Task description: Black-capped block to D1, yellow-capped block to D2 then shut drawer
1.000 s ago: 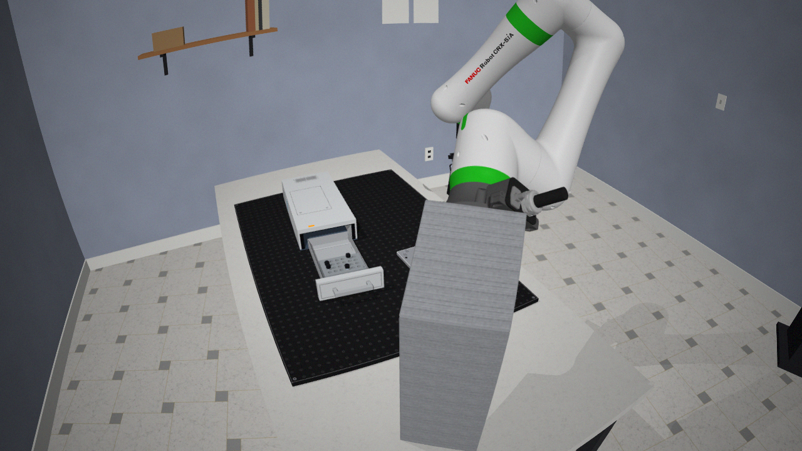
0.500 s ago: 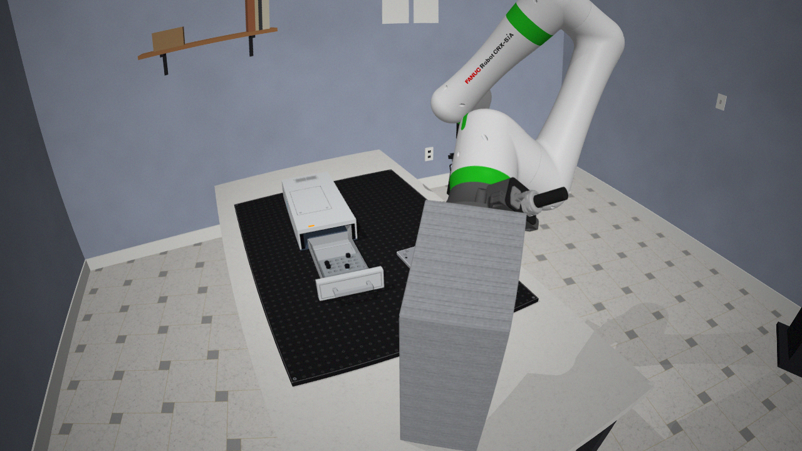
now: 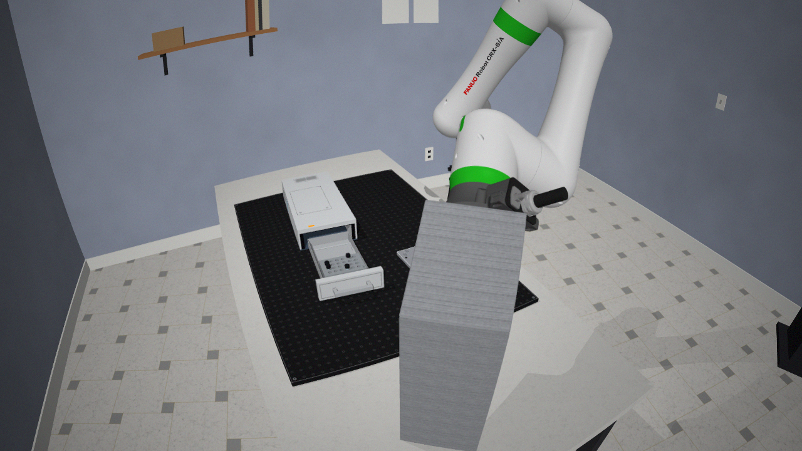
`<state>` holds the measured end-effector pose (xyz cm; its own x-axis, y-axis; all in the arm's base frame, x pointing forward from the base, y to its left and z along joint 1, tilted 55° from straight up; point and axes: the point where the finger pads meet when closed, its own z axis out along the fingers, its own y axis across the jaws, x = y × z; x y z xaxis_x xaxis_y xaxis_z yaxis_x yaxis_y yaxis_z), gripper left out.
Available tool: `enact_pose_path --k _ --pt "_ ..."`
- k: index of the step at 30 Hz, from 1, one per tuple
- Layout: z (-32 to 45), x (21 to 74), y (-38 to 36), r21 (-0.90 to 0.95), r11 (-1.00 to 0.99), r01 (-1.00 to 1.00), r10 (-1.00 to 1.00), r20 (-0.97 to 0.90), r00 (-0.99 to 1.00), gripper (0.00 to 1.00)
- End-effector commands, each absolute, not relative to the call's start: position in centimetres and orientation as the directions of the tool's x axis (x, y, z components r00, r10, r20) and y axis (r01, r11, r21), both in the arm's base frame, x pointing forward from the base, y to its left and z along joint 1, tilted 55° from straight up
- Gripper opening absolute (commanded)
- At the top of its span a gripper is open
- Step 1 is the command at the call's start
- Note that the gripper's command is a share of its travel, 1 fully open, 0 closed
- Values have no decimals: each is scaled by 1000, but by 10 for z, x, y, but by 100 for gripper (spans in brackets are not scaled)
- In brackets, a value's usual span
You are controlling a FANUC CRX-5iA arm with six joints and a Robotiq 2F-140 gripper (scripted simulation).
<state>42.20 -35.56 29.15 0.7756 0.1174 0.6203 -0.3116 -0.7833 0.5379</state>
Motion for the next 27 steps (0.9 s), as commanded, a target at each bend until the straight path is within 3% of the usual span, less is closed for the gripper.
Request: enact_pose_path --k 1,27 --pt "288 427 -360 539 -782 -313 119 622 774 10" --pt "270 445 -381 539 -782 -313 119 622 774 10"
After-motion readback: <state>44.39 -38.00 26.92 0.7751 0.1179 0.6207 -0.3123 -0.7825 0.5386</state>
